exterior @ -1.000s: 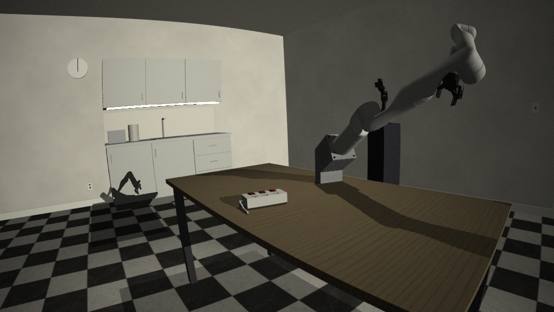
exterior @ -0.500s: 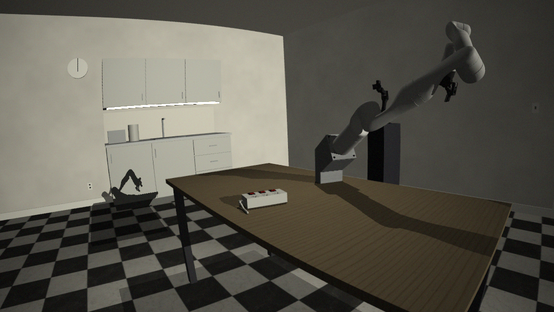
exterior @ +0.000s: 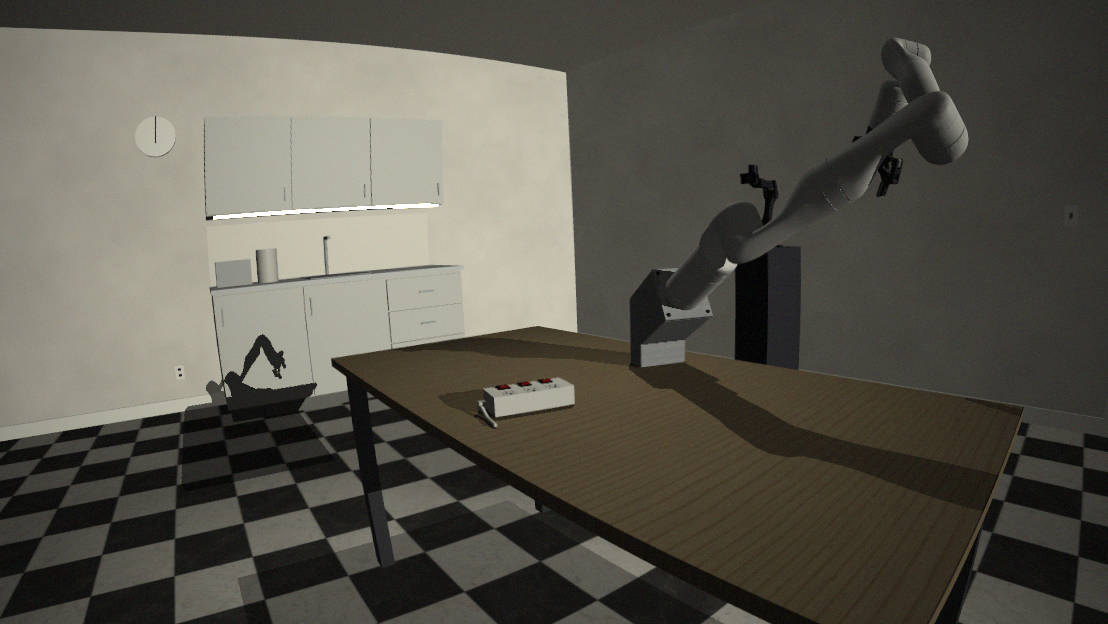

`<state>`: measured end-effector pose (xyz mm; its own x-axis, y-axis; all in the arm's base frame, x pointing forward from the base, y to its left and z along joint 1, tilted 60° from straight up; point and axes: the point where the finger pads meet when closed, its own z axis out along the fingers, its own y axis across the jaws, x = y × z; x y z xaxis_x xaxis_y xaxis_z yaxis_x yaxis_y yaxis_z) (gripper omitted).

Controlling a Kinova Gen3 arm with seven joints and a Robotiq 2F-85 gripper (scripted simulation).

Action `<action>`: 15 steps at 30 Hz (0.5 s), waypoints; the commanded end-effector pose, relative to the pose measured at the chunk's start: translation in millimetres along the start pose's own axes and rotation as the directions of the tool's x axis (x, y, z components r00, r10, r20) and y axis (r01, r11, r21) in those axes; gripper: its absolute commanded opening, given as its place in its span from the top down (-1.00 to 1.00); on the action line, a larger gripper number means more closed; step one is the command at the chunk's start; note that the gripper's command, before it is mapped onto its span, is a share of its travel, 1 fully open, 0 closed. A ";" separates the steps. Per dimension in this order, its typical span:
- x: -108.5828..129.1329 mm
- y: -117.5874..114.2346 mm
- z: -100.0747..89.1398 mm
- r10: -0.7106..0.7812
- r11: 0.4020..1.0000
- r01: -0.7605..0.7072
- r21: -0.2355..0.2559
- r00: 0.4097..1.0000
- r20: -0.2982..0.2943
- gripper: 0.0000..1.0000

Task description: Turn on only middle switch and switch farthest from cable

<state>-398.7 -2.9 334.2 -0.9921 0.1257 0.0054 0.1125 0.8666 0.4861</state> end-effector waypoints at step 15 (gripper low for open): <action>-11.3 -45.2 -3.0 -0.028 0.999 0.028 0.035 1.000 0.008 -1.00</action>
<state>-395.5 -27.9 322.2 -0.9927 0.1206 -0.0049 0.1044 0.8783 0.4667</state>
